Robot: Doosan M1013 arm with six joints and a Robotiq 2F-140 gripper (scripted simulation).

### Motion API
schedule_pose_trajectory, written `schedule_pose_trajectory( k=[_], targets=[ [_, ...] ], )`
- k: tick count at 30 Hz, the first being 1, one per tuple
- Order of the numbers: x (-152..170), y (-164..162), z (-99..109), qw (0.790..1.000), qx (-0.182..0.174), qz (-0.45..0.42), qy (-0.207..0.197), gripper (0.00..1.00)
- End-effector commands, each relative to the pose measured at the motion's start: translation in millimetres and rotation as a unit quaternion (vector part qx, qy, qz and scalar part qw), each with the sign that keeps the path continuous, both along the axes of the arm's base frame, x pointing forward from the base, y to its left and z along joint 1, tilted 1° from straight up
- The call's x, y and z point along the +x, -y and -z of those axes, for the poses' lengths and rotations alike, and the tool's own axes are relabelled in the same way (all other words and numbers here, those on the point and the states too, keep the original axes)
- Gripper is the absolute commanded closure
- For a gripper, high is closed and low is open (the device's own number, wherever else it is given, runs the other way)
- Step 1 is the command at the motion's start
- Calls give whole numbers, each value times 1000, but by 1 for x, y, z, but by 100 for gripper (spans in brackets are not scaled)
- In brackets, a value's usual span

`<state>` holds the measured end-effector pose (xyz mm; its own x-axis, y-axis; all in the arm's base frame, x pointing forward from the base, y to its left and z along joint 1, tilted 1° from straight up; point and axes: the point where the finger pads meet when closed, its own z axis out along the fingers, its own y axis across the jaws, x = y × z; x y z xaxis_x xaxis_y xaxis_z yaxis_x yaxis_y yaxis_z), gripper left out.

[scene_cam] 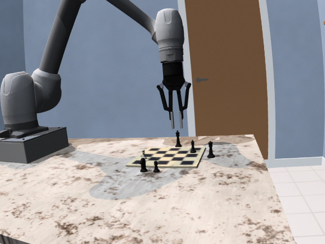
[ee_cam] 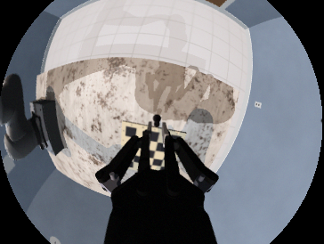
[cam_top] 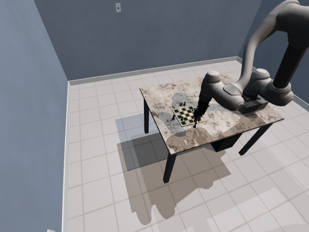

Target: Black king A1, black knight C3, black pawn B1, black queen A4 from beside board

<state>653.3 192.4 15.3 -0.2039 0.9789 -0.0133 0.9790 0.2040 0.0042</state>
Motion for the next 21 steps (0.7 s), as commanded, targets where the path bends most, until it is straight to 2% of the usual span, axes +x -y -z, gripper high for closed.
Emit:
schedule_pose_trajectory(
  k=[1,9,21],
  targets=[
    [0,0,1,1000,0,0,0,75],
    [0,0,9,1000,0,0,0,75],
    [0,0,38,1000,0,0,0,75]
  ],
)
